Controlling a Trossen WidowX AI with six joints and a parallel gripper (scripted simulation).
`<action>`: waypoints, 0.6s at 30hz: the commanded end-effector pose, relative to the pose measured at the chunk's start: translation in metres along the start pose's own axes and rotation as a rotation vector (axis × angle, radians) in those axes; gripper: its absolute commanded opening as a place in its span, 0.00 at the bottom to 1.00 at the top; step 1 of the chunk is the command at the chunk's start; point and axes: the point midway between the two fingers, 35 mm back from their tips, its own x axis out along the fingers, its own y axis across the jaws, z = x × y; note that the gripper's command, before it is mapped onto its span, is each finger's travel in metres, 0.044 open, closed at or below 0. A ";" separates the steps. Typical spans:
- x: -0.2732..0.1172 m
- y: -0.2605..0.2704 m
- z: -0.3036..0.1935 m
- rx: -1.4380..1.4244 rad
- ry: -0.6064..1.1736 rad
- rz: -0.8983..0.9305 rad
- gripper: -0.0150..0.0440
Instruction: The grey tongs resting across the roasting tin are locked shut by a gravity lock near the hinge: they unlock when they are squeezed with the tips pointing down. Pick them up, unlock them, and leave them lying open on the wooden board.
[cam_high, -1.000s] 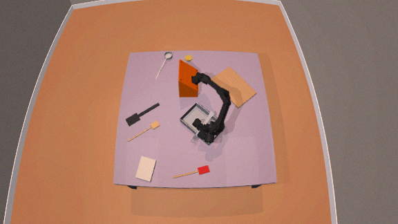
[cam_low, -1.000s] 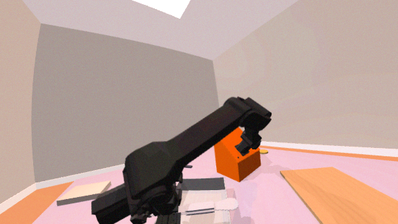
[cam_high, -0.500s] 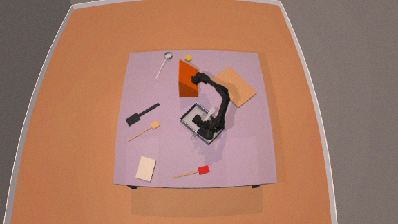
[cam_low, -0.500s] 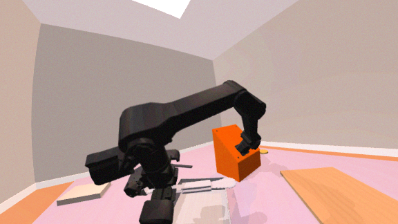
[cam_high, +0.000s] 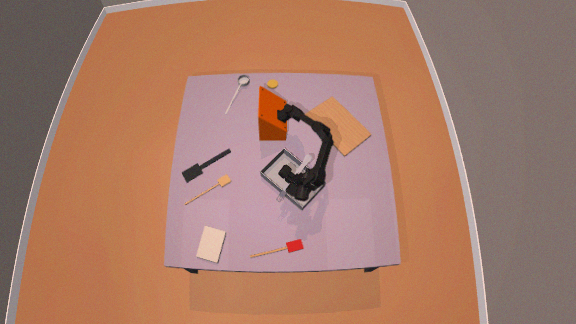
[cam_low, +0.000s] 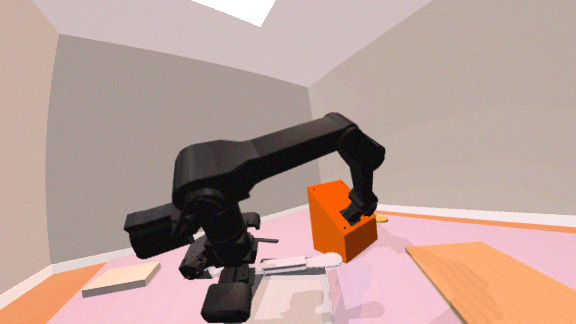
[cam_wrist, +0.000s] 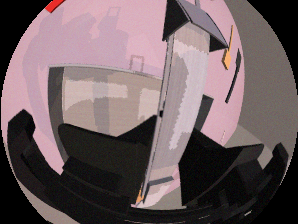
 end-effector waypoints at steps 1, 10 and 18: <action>0.001 -0.001 0.000 0.002 0.003 0.045 0.00; 0.004 0.000 -0.001 0.008 0.008 0.207 0.00; 0.005 0.000 -0.003 0.007 0.007 0.351 0.00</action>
